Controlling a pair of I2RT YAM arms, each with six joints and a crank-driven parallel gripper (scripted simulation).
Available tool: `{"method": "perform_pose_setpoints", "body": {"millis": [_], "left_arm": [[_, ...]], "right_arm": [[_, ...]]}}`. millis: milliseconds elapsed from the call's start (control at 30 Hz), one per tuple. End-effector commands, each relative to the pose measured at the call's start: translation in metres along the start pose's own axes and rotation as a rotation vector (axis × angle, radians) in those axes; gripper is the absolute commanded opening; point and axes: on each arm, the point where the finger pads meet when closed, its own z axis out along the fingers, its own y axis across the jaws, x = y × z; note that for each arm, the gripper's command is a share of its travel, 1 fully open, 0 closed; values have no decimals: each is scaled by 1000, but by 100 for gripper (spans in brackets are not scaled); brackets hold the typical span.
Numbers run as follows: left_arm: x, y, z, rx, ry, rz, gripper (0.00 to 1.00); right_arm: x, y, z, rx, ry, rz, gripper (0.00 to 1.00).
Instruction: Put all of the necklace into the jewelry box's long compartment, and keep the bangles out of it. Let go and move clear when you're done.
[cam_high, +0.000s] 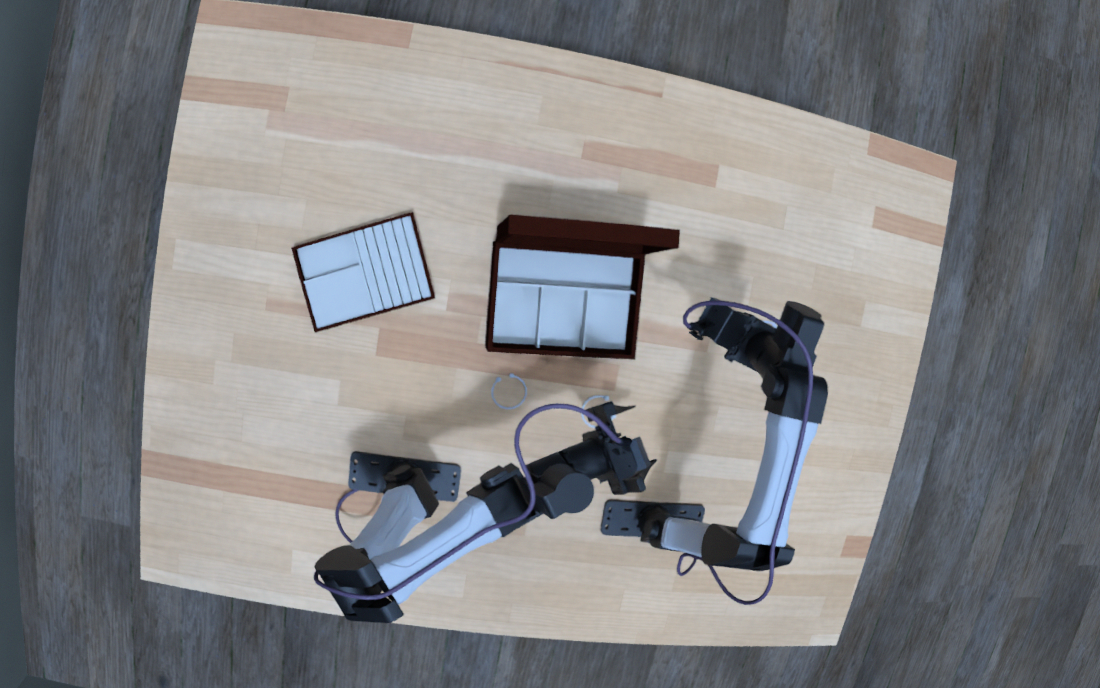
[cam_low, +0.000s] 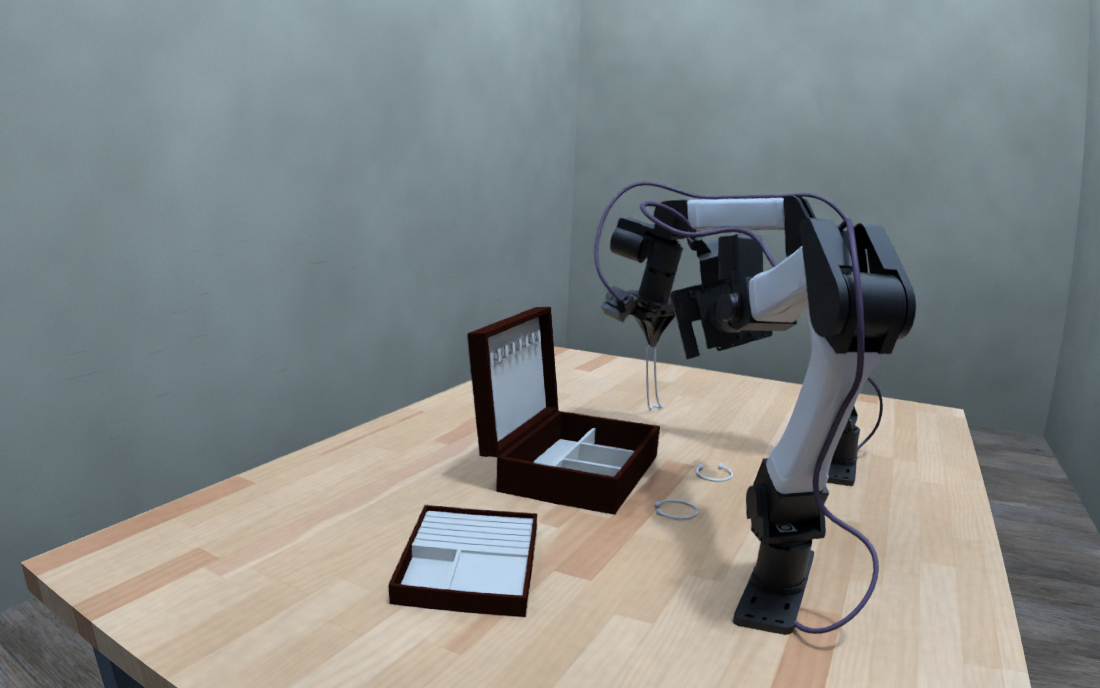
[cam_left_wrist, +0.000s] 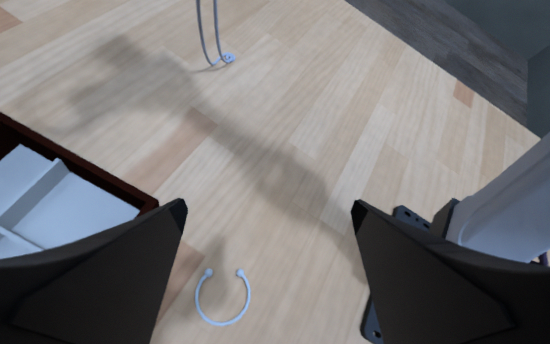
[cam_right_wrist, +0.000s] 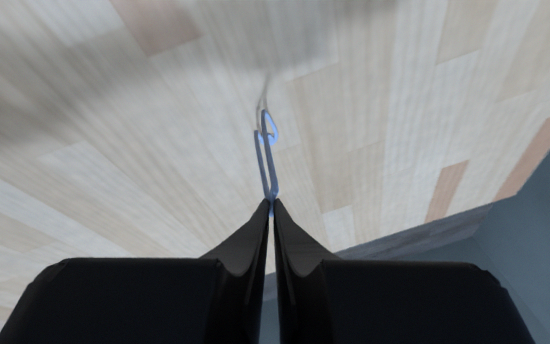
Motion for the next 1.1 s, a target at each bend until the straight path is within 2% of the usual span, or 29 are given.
{"method": "perform_pose_setpoints", "body": {"millis": [0,100,567,667,833,1067], "left_arm": [[6,1,-15,1,40,-38,100],[7,1,-18,0,45,-44,100],[18,4,-56,-16,93,-113,100],[19,4,-59,-17,96,-117,100],[23,5,-73,-23,107,-140,100],[28,7,-92,-34,116,-166,100]], "right_arm": [[-21,-7,-26,122,-7,4,0],[-27,-7,-29,134,-10,-1,0],[-120,-1,-73,330,-68,-85,0],[-127,0,-74,339,-69,-92,0],[-160,5,-72,366,-69,-131,0],[-201,10,-85,434,-88,-176,0]]}}
